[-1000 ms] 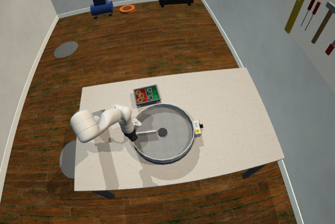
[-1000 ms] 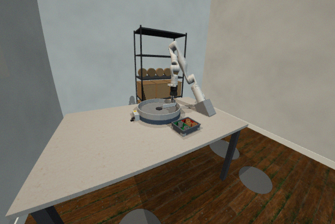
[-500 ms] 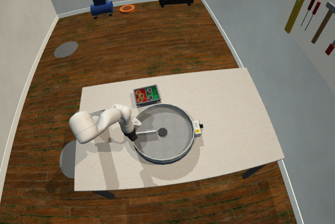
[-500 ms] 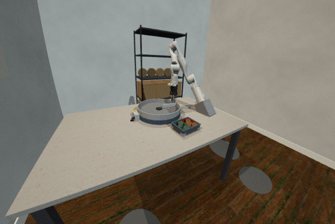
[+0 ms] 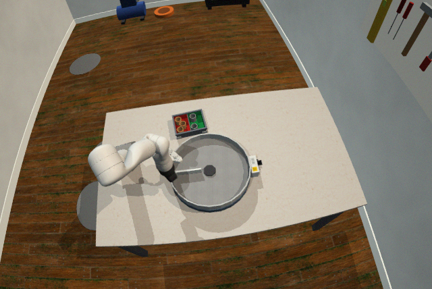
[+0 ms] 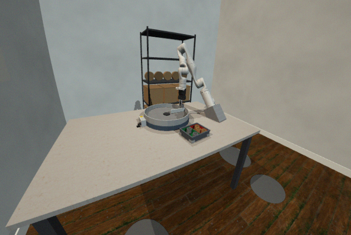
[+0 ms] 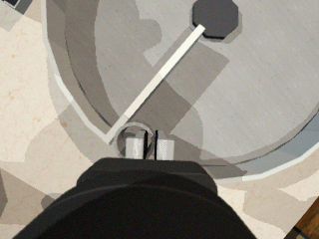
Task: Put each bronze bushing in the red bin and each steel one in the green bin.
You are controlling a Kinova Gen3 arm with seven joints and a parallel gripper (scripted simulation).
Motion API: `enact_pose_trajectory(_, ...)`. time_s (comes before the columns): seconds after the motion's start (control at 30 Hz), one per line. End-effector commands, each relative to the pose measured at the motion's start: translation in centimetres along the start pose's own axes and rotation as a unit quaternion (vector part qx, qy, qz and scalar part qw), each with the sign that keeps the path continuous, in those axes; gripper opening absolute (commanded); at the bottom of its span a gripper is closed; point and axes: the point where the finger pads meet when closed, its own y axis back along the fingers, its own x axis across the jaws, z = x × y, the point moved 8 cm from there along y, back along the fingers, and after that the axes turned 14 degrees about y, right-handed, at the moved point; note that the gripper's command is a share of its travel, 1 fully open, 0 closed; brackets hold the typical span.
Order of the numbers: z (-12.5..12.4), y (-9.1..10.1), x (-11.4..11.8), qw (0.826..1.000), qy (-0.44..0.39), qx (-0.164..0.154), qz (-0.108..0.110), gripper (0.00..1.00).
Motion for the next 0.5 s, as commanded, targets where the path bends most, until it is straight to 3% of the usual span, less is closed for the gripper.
enact_pose_trajectory(0.0,-0.1,0.44,-0.08,1.0,0.004,0.001,0.0,0.0)
enact_pose_trajectory(0.47,-0.09,0.65,-0.04,1.0,0.003,0.001,0.0,0.0)
